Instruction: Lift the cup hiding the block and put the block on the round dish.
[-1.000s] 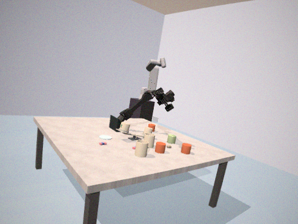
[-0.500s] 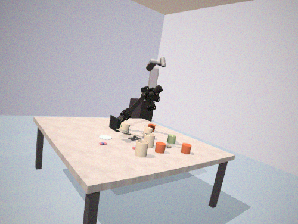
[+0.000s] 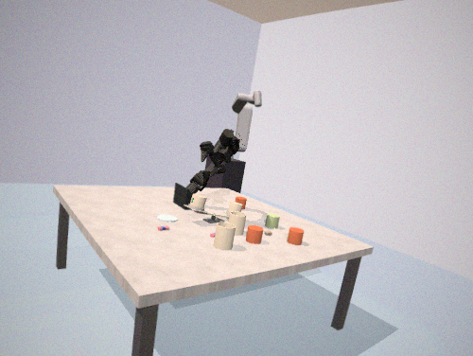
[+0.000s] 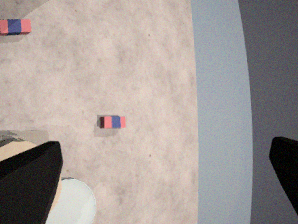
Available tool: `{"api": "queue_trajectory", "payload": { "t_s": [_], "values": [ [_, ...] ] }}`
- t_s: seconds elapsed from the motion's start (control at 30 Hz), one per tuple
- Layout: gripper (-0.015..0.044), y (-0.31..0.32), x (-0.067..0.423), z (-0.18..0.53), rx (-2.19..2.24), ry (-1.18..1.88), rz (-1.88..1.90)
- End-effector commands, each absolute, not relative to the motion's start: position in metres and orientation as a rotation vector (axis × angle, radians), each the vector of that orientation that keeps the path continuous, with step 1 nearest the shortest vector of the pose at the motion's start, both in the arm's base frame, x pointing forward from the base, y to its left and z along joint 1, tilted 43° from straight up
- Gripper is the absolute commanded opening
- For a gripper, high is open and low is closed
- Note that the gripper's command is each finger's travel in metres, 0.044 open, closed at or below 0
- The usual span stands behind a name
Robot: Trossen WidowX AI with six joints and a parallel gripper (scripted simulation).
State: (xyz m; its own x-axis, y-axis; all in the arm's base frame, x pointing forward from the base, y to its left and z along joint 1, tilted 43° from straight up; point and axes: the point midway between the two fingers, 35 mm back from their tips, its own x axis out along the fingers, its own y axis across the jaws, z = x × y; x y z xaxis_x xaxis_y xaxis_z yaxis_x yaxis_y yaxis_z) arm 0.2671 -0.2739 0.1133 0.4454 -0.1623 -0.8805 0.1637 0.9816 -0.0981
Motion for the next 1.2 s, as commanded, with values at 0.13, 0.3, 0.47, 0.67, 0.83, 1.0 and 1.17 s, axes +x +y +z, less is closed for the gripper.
{"api": "queue_trajectory", "payload": {
  "t_s": [0.13, 0.3, 0.47, 0.67, 0.83, 1.0, 1.17],
  "values": [
    [0.044, -0.244, 0.216, 0.096, 0.172, 1.113, -0.029],
    [0.044, -0.223, 0.191, 0.095, 0.29, 1.078, 0.061],
    [0.044, -0.201, 0.171, 0.099, 0.409, 1.006, 0.134],
    [0.044, -0.179, 0.154, 0.111, 0.547, 0.878, 0.187],
    [0.044, -0.165, 0.144, 0.126, 0.652, 0.745, 0.2],
    [0.044, -0.158, 0.139, 0.138, 0.719, 0.64, 0.19],
    [0.044, -0.158, 0.139, 0.139, 0.724, 0.643, 0.191]
  ]
}}
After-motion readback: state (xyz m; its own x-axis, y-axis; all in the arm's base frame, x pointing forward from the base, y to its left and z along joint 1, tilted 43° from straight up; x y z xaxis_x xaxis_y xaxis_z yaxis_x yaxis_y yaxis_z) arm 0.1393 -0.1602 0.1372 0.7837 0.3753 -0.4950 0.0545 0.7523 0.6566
